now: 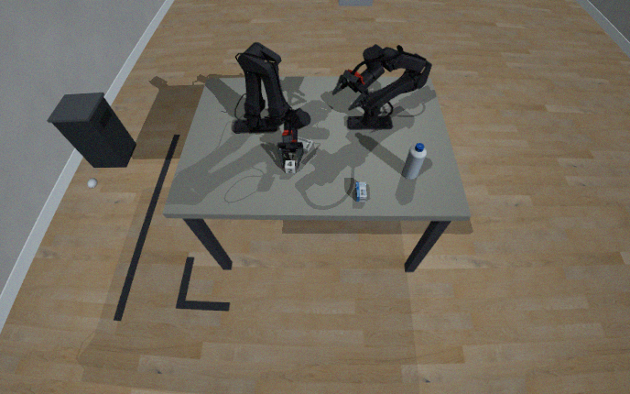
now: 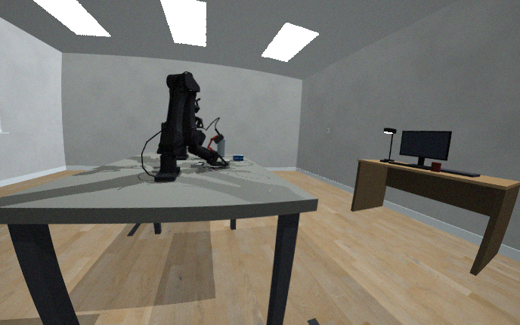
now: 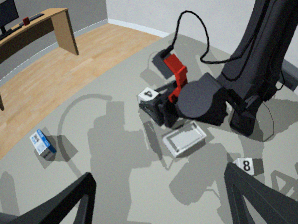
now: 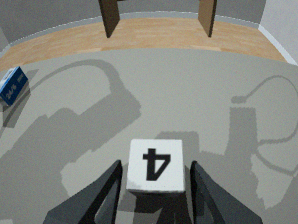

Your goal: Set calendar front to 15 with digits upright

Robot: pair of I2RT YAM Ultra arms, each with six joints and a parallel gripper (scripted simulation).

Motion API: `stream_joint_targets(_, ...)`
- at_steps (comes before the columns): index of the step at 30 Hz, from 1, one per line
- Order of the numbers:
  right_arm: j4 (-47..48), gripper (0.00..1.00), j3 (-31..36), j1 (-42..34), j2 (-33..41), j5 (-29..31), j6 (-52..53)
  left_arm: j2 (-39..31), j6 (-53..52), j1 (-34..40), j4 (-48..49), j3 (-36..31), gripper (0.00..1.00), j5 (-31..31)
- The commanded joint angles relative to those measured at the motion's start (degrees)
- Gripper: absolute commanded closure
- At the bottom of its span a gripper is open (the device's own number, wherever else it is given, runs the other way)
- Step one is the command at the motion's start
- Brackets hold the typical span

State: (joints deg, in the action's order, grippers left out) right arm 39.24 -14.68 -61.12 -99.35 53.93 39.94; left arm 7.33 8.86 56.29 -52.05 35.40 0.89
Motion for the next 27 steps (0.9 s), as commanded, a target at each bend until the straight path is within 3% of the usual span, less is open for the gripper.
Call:
stream_joint_targets(1,-1.63,0.36,1.17,-1.35,1.06,1.83,1.22,0.31,-0.40,-0.62,0.41,0.34,0.00,-0.39)
stream_joint_targets(10,-5.82,0.36,1.84,-3.30,6.41,3.15,3.53,0.31,-0.40,-0.62,0.41,0.34,0.00,-0.39)
stream_joint_targets(13,-7.68,0.02,1.40,-4.00,8.65,3.61,4.35,0.31,-0.40,-0.62,0.41,0.34,0.00,-0.39)
stream_joint_targets(14,-8.95,0.00,1.44,-4.69,9.48,4.07,5.05,0.31,-0.40,-0.62,0.41,0.34,0.00,-0.39)
stream_joint_targets(21,-23.45,0.00,1.16,-14.37,17.32,9.94,14.41,0.31,-0.40,-0.62,0.41,0.34,0.00,-0.39)
stream_joint_targets(24,-25.63,0.00,0.81,-15.95,17.38,10.74,16.33,0.31,-0.40,-0.62,0.41,0.34,0.00,-0.39)
stream_joint_targets(27,-35.33,0.00,-1.20,-18.16,17.08,11.53,22.05,0.31,-0.40,-0.62,0.41,0.34,0.00,-0.39)
